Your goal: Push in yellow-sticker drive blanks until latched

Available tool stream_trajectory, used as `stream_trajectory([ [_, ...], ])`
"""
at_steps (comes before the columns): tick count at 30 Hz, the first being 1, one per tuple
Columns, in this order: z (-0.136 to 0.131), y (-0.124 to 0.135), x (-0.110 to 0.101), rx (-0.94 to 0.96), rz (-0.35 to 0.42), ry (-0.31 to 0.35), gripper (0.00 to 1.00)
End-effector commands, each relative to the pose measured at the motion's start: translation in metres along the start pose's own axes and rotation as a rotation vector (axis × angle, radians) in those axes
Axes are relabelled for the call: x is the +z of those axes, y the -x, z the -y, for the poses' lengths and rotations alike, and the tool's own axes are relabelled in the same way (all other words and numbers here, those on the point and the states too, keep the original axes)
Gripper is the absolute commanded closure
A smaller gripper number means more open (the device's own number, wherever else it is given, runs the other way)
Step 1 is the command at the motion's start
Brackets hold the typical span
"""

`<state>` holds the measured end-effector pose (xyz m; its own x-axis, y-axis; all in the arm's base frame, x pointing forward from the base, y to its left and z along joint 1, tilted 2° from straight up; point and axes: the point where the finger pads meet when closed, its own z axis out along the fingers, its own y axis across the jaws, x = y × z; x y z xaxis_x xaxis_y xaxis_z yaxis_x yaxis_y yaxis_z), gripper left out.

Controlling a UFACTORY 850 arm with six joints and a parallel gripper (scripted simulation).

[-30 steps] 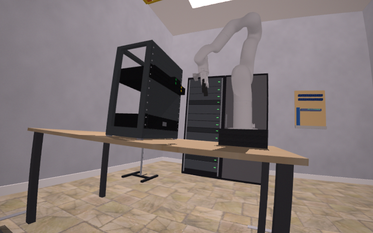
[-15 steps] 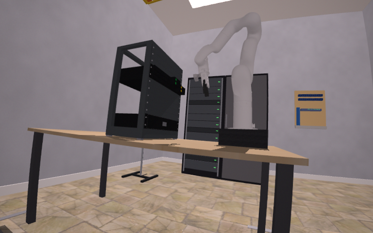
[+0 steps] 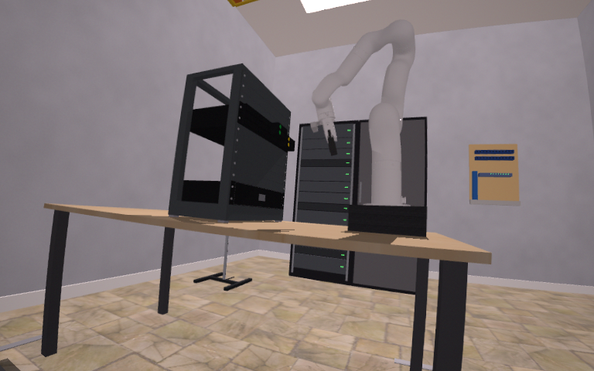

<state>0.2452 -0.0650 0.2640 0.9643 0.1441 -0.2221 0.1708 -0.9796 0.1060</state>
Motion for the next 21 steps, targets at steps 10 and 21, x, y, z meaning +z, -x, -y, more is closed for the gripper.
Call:
stream_trajectory([
  [10,-0.039,0.034,0.016,-0.054,0.145,0.220,0.00],
  [21,-0.078,0.050,0.016,-0.105,0.226,0.440,0.00],
])
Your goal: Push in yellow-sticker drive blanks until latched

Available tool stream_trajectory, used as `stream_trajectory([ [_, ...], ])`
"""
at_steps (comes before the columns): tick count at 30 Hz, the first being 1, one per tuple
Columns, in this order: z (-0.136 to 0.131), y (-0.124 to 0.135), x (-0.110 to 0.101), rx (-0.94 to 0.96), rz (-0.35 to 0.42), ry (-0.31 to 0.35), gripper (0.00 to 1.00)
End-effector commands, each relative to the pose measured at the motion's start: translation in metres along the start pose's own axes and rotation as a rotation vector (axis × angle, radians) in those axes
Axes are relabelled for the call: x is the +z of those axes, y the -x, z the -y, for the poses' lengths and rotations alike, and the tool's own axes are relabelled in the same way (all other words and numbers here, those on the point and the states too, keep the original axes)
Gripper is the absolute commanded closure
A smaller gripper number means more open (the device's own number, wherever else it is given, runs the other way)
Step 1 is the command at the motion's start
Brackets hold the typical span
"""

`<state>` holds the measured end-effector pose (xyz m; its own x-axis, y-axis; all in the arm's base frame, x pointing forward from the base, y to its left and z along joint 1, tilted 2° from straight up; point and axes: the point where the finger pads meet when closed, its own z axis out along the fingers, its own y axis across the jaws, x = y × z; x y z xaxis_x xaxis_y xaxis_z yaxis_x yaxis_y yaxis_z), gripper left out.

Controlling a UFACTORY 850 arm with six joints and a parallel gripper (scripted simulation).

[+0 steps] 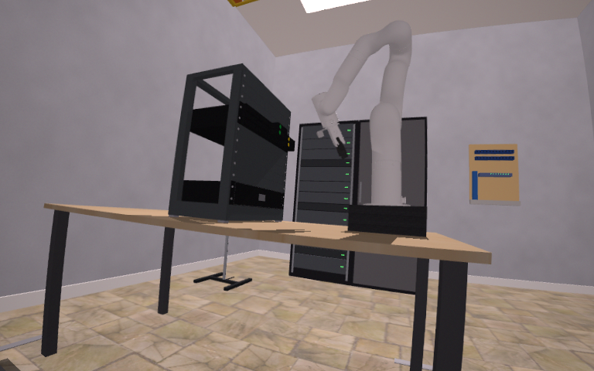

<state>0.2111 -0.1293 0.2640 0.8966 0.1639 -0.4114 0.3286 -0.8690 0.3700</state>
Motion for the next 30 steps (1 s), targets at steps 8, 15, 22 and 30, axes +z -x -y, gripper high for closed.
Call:
stream_trajectory([
  [8,-0.038,0.013,0.011,-0.038,0.064,0.238,0.00],
  [15,-0.068,0.012,0.008,-0.069,0.071,0.429,0.00],
  [22,-0.090,0.004,-0.001,-0.095,0.046,0.595,0.00],
  [30,-0.106,-0.008,-0.012,-0.118,0.003,0.728,0.00],
])
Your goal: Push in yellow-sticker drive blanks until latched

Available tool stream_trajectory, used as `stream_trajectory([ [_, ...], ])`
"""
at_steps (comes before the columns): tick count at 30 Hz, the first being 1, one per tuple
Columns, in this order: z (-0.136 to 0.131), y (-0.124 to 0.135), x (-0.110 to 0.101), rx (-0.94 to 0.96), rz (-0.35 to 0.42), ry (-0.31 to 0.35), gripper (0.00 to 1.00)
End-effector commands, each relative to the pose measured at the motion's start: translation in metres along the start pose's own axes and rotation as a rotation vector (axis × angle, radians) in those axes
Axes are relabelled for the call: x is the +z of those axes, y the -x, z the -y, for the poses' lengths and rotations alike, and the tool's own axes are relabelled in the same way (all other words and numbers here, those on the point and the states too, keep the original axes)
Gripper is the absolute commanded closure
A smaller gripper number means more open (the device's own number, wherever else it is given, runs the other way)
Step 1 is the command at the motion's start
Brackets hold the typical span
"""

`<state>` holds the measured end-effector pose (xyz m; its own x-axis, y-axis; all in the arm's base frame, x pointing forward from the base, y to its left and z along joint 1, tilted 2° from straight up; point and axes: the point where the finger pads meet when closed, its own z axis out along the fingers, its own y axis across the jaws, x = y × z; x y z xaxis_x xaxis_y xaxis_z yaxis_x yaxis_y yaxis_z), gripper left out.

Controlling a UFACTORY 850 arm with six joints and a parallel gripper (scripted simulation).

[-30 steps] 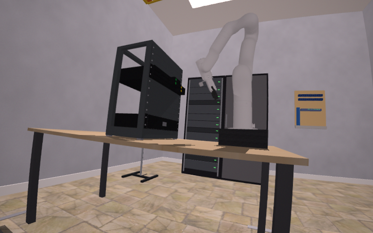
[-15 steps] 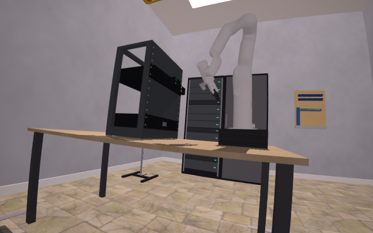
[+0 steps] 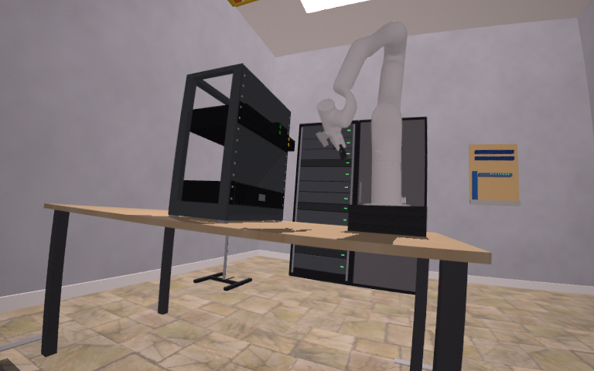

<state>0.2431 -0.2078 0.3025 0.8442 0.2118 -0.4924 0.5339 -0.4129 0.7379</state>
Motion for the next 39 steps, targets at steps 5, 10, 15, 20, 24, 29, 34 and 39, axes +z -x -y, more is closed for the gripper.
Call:
stream_trajectory([
  [5,-0.033,-0.019,-0.003,-0.006,-0.081,0.239,0.00],
  [10,-0.046,-0.031,-0.010,-0.006,-0.136,0.334,0.00],
  [15,-0.056,-0.044,-0.019,-0.004,-0.201,0.422,0.00],
  [20,-0.064,-0.058,-0.030,0.000,-0.273,0.504,0.00],
  [24,-0.070,-0.073,-0.044,0.005,-0.353,0.578,0.00],
  [29,-0.072,-0.082,-0.054,0.008,-0.409,0.623,0.00],
  [34,-0.073,-0.100,-0.075,0.017,-0.527,0.699,0.00],
  [39,-0.071,-0.116,-0.098,0.025,-0.647,0.759,0.00],
])
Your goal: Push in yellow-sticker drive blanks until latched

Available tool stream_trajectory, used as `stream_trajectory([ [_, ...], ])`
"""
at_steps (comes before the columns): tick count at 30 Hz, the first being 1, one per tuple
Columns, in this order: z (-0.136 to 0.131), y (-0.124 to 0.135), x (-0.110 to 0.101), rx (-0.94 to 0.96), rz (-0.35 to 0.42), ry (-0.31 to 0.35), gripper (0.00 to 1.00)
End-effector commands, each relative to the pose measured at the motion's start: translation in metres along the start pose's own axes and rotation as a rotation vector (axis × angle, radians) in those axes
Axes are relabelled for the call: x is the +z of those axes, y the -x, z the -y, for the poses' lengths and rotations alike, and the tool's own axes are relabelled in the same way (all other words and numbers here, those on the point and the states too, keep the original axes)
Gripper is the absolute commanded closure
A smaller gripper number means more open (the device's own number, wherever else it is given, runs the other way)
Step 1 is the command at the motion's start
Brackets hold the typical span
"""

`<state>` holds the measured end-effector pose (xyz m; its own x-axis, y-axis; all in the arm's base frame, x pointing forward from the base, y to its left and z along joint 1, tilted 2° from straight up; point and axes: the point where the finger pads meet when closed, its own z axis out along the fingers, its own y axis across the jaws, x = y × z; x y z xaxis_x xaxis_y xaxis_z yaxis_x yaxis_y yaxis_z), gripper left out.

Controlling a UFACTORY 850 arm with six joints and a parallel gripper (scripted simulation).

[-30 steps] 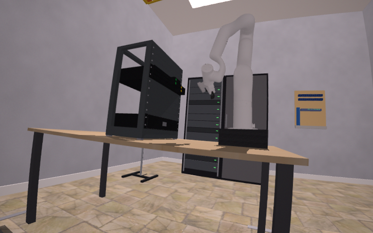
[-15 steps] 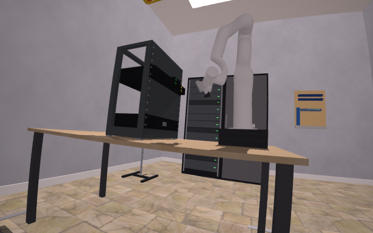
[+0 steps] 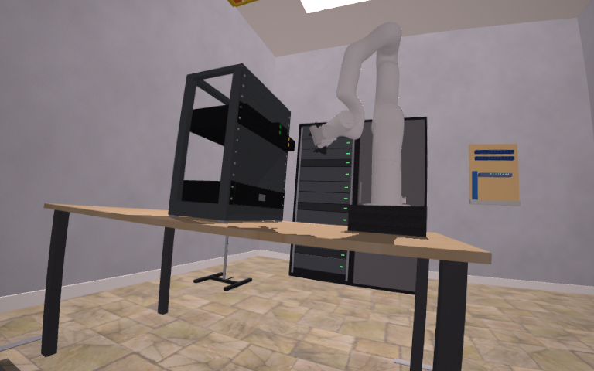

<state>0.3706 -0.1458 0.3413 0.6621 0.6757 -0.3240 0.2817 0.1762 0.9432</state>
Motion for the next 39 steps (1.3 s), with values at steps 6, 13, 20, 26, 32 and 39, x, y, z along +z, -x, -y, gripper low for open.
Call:
stream_trajectory([
  [6,-0.015,-0.045,-0.017,0.061,-0.207,0.122,0.00],
  [13,-0.022,-0.076,-0.037,0.114,-0.362,0.177,0.00],
  [20,-0.026,-0.103,-0.062,0.170,-0.516,0.212,0.00],
  [26,-0.027,-0.115,-0.075,0.198,-0.588,0.222,0.00],
  [32,-0.028,-0.127,-0.091,0.231,-0.672,0.229,0.00],
  [39,-0.028,-0.136,-0.103,0.256,-0.734,0.232,0.00],
])
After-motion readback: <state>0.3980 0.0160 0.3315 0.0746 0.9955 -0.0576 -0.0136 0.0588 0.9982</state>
